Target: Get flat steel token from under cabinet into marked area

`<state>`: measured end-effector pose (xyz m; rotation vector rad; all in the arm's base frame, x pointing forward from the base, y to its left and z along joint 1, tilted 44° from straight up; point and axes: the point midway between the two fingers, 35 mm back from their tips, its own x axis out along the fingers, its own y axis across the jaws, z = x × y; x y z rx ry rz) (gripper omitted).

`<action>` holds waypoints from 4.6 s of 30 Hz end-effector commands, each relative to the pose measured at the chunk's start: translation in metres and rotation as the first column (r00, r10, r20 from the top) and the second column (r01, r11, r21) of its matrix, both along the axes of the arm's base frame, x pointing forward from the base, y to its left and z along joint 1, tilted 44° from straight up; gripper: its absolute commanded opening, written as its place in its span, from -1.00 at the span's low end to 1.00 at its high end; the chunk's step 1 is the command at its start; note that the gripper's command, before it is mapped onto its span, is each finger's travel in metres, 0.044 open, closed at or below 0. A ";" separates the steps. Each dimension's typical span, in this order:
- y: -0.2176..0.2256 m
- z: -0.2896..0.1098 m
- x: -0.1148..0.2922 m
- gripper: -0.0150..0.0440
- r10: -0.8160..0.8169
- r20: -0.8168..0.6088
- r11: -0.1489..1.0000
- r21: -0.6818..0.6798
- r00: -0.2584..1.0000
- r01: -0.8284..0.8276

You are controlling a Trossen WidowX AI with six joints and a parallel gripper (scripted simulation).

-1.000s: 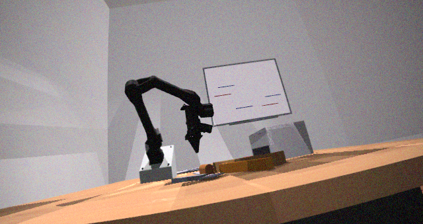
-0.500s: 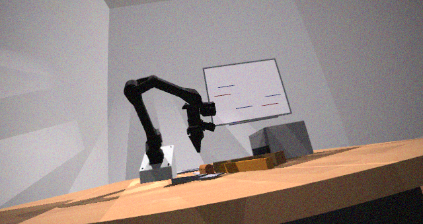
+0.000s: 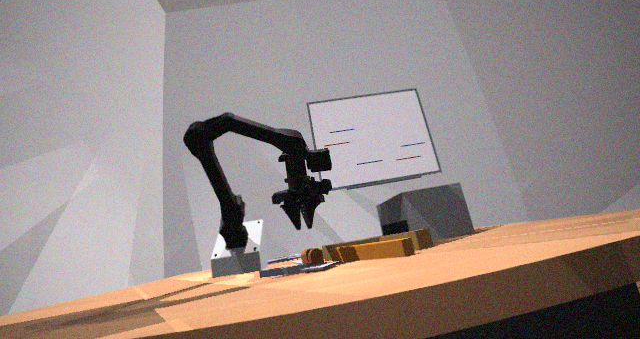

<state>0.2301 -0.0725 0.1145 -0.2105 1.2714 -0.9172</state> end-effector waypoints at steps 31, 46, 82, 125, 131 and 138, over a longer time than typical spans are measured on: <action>-0.048 0.031 0.012 0.42 -0.514 0.508 0.843 0.149 0.692 0.516; -0.069 0.010 0.012 0.42 -0.513 0.509 0.844 0.148 0.691 0.516; -0.101 -0.017 0.014 0.16 -0.509 0.524 0.843 0.146 0.683 0.517; -0.051 0.012 -0.006 -0.49 -0.513 0.508 0.844 0.147 0.692 0.516; -0.040 0.018 -0.009 -0.49 -0.513 0.507 0.843 0.148 0.693 0.517; -0.031 0.028 -0.008 -0.49 -0.513 0.507 0.843 0.148 0.693 0.517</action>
